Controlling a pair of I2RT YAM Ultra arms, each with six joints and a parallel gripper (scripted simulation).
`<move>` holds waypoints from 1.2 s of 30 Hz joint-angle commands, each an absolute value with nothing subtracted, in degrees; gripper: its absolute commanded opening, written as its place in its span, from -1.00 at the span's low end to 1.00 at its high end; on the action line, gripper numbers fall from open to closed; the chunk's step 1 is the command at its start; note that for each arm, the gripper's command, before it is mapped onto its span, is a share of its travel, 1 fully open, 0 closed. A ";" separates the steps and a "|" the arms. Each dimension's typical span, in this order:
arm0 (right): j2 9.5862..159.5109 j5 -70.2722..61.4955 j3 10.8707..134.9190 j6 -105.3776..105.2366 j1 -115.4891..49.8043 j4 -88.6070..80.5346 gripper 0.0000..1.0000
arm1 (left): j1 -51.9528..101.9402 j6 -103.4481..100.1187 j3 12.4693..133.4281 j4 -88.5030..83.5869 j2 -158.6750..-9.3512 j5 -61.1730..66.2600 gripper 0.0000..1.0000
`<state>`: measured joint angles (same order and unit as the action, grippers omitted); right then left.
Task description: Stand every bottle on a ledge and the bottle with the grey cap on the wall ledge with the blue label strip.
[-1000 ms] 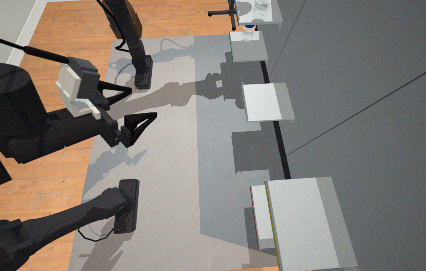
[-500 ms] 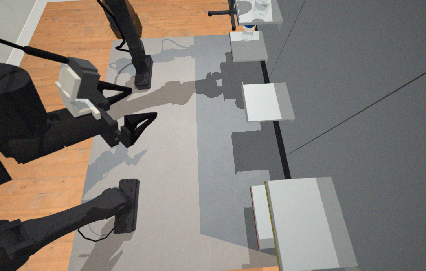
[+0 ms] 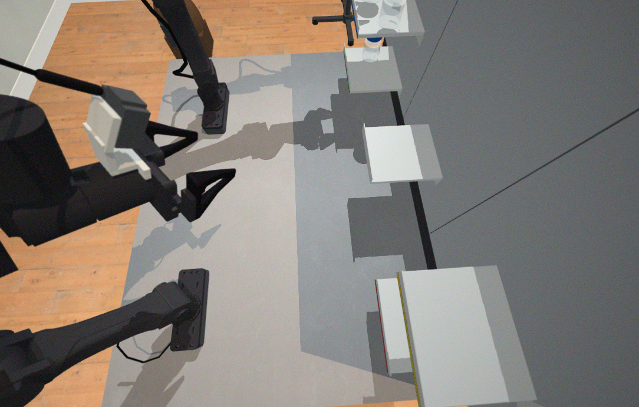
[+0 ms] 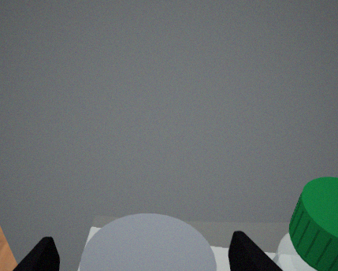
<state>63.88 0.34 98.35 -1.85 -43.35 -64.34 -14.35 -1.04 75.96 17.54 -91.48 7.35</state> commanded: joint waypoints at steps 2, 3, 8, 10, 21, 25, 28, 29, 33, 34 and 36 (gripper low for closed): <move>64.08 0.45 99.27 -1.94 -43.62 -65.29 0.79 | -14.74 -1.65 75.11 18.35 -88.84 7.31 0.40; 64.08 0.45 99.27 -1.94 -43.62 -65.29 0.79 | -14.87 -1.45 74.42 18.19 -88.16 7.45 0.40; 64.08 0.45 99.27 -1.94 -43.62 -65.29 0.79 | -15.76 -1.75 72.23 18.04 -85.97 8.73 0.40; 64.08 0.45 99.27 -1.94 -43.62 -65.29 0.79 | -16.12 -1.81 69.91 17.49 -83.51 9.08 0.40; 64.08 0.45 99.27 -1.94 -43.62 -65.29 0.79 | -18.00 -1.20 58.57 14.65 -67.87 10.97 0.40; 64.08 0.45 99.27 -1.94 -43.62 -65.29 0.79 | -17.58 -0.87 59.87 14.94 -69.49 10.81 0.40; 64.08 0.45 99.27 -1.94 -43.62 -65.29 0.79 | -17.57 -0.10 59.84 11.16 -68.26 9.68 1.00; 64.08 0.45 99.27 -1.94 -43.62 -65.29 0.79 | -17.53 0.33 59.88 9.41 -68.03 9.30 1.00; 64.08 0.45 99.27 -1.94 -43.62 -65.29 0.79 | -17.27 2.36 60.77 1.07 -66.09 7.21 1.00; 64.08 0.45 99.27 -1.94 -43.62 -65.29 0.79 | -17.18 2.80 61.24 -0.92 -65.60 6.64 1.00; 64.08 0.45 99.27 -1.94 -43.62 -65.29 0.79 | -17.18 2.80 61.24 -0.92 -65.60 6.64 1.00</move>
<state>63.88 0.34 98.35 -1.85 -43.35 -64.34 -17.78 1.32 58.57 3.57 -67.46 8.19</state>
